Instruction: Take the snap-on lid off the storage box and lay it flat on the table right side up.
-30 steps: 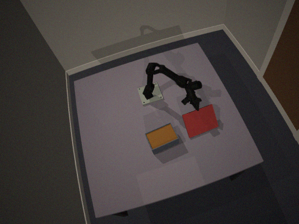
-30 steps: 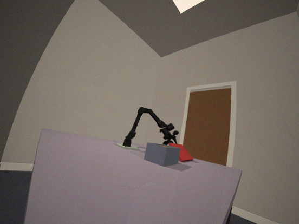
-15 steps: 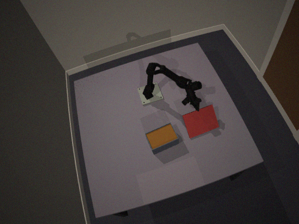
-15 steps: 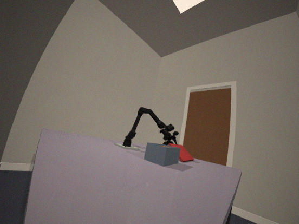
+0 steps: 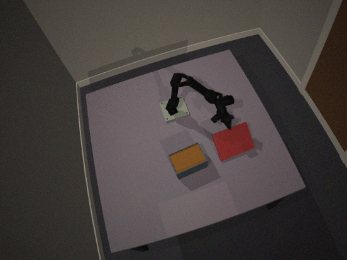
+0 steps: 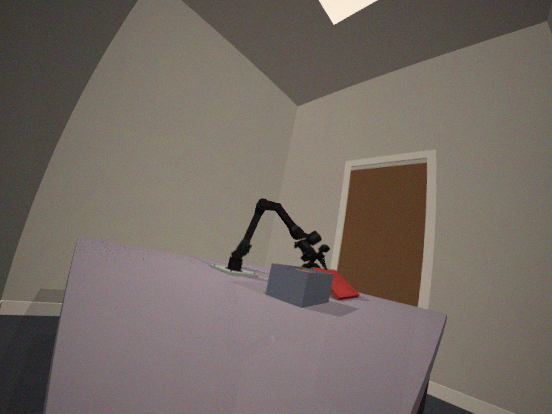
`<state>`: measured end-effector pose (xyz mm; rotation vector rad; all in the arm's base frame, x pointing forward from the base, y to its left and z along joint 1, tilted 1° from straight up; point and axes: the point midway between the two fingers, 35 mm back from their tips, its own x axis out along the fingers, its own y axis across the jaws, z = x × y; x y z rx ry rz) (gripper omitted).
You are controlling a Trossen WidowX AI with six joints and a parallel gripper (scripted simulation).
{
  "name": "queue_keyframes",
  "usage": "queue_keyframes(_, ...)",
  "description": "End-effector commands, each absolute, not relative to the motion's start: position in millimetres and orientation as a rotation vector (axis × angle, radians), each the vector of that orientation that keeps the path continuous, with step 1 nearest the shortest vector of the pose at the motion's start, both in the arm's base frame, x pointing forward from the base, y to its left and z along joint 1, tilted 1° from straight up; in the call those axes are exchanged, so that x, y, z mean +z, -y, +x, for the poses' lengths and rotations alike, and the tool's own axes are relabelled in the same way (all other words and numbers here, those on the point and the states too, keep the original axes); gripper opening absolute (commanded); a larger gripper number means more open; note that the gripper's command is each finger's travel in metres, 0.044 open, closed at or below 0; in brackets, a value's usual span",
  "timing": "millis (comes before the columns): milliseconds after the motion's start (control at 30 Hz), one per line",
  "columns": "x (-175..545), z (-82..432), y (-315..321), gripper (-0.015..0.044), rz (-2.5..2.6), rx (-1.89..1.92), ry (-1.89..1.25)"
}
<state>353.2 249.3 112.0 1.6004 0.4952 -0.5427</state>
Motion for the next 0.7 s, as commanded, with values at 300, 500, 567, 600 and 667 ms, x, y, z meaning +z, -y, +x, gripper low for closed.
queue_keyframes(300,82.6,349.5,-245.1,0.0000,1.559,-0.580,-0.517)
queue_keyframes(500,77.8,349.5,-245.3,0.0000,1.559,-0.580,-0.517)
queue_keyframes(567,76.2,349.5,-245.3,0.0000,1.559,-0.580,-0.517)
queue_keyframes(600,75.4,349.5,-245.3,0.0000,1.559,-0.580,-0.517)
queue_keyframes(667,73.8,349.5,-245.4,0.0000,1.559,-0.580,-0.517)
